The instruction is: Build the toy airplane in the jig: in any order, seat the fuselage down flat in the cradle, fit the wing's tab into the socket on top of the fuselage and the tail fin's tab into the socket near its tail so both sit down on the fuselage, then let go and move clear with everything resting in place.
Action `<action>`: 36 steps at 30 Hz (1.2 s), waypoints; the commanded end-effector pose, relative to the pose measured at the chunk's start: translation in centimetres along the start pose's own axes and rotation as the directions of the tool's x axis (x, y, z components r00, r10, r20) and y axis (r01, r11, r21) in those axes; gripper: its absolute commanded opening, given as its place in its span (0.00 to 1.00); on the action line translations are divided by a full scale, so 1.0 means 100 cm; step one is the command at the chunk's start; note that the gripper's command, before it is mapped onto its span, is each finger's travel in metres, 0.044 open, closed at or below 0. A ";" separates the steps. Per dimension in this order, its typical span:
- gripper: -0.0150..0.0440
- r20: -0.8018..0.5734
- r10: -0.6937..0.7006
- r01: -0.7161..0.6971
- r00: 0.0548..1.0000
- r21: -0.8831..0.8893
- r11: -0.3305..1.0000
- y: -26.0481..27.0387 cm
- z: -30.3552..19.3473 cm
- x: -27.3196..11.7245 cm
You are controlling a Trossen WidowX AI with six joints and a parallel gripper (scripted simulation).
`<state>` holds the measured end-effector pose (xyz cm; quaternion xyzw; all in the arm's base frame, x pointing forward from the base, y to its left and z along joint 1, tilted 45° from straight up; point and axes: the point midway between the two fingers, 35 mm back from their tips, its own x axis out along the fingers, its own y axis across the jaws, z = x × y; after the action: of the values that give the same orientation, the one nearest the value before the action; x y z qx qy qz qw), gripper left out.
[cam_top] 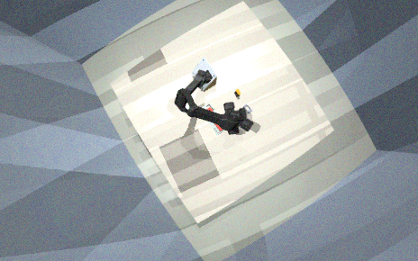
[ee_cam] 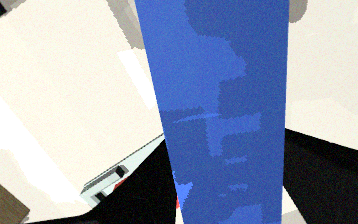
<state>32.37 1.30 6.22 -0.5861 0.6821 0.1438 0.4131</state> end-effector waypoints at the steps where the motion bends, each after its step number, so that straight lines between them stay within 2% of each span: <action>1: 0.25 -0.004 -0.006 0.006 1.000 -0.072 0.997 0.000 -0.012 0.002; 24: 0.25 -0.031 -0.011 -0.005 0.999 -0.458 0.889 0.004 -0.076 0.018; 31: 0.57 -0.031 -0.011 -0.005 0.999 -0.458 0.889 0.004 -0.077 0.018; 36: 0.59 -0.031 -0.011 -0.005 0.999 -0.458 0.889 0.004 -0.077 0.018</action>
<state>29.03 -4.96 9.49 -0.6681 0.6358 0.2900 0.2556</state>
